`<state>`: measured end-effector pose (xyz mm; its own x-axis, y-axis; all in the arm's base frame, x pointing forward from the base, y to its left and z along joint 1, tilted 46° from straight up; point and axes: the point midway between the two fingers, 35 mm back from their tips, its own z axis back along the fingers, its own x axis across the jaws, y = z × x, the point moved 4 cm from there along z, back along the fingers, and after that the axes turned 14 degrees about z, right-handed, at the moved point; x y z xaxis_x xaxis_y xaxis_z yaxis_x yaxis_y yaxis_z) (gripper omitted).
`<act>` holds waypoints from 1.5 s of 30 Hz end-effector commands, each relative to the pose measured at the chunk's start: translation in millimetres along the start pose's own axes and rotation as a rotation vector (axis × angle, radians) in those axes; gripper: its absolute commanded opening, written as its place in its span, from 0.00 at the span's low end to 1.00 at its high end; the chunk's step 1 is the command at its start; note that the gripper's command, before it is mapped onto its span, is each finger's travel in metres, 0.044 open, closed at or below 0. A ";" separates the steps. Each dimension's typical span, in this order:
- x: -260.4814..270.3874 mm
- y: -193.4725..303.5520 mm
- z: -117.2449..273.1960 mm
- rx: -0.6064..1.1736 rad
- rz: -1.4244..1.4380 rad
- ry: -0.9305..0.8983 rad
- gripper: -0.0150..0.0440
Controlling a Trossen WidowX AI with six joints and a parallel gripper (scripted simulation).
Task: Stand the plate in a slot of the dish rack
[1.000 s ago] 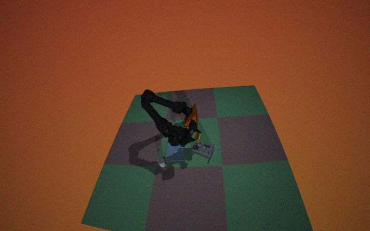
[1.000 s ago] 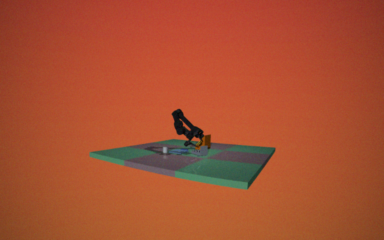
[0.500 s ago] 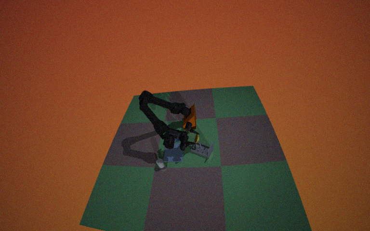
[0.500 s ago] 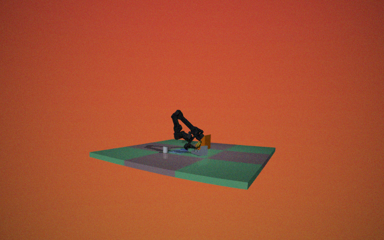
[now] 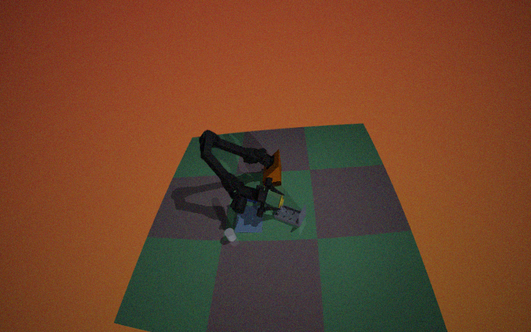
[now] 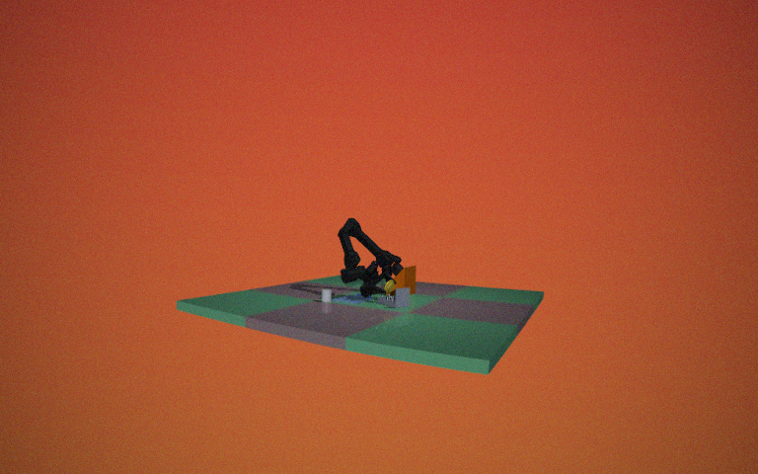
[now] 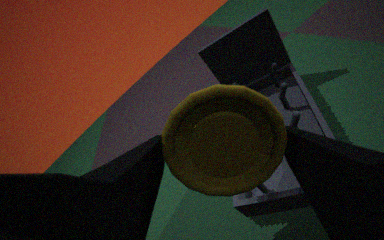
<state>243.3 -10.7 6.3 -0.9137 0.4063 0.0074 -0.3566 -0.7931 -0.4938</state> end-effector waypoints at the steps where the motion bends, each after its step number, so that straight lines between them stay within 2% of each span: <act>1: 1.8 4.8 2.5 -0.062 0.106 0.043 0.25; 17: 4.9 20.7 16.7 -0.204 0.497 0.274 0.25; 29: 4.7 20.7 16.3 -0.204 0.501 0.277 0.25; 45: -2.8 11.2 -7.7 -0.201 0.501 0.277 0.25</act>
<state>242.4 -20.0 -2.6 -0.8648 0.1268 -0.4858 0.1769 -0.8286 -0.5311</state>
